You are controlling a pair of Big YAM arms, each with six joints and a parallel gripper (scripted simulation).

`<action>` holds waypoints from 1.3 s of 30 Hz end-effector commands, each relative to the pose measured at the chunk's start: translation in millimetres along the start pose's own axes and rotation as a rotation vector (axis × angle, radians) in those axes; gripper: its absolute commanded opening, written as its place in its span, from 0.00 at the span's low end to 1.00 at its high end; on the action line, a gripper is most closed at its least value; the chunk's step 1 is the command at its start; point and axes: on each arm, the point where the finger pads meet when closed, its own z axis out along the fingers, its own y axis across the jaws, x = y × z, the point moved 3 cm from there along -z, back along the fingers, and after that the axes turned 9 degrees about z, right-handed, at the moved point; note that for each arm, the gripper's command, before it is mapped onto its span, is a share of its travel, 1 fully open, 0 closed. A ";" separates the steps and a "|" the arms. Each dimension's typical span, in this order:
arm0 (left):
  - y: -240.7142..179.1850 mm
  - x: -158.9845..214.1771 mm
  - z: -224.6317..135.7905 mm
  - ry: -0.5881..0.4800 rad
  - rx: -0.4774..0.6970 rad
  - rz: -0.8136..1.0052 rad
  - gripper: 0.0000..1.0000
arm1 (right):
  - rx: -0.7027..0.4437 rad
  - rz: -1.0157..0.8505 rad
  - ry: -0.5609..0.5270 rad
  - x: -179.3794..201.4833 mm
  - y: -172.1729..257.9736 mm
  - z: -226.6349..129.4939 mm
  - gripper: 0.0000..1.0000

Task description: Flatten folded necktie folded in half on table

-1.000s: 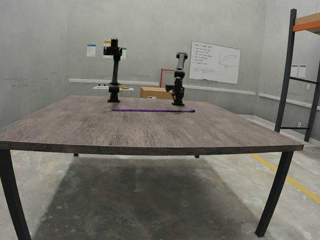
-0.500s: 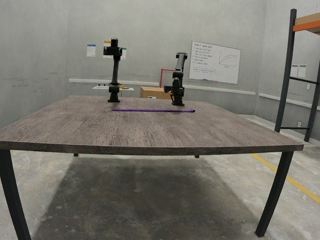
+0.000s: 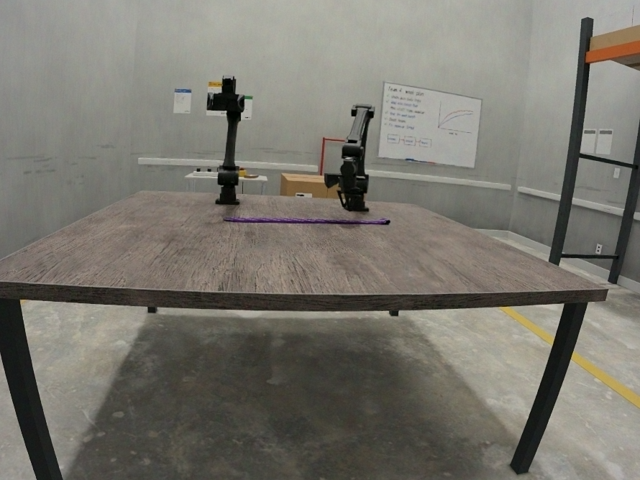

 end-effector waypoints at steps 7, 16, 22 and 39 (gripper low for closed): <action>25.9 -21.9 -15.8 -0.018 -0.064 -0.007 0.86 | -0.020 0.011 -0.061 -29.1 11.1 -0.6 1.00; 27.2 -28.7 -13.6 -0.018 -0.064 -0.007 0.87 | -0.020 0.011 -0.061 -29.1 11.1 -0.6 1.00; 28.2 -33.4 -12.1 -0.018 -0.064 -0.008 0.87 | -0.020 0.011 -0.061 -29.1 11.1 -0.6 1.00; 29.4 -39.3 -10.2 -0.018 -0.064 -0.008 0.88 | -0.020 0.011 -0.061 -29.1 11.1 -0.6 1.00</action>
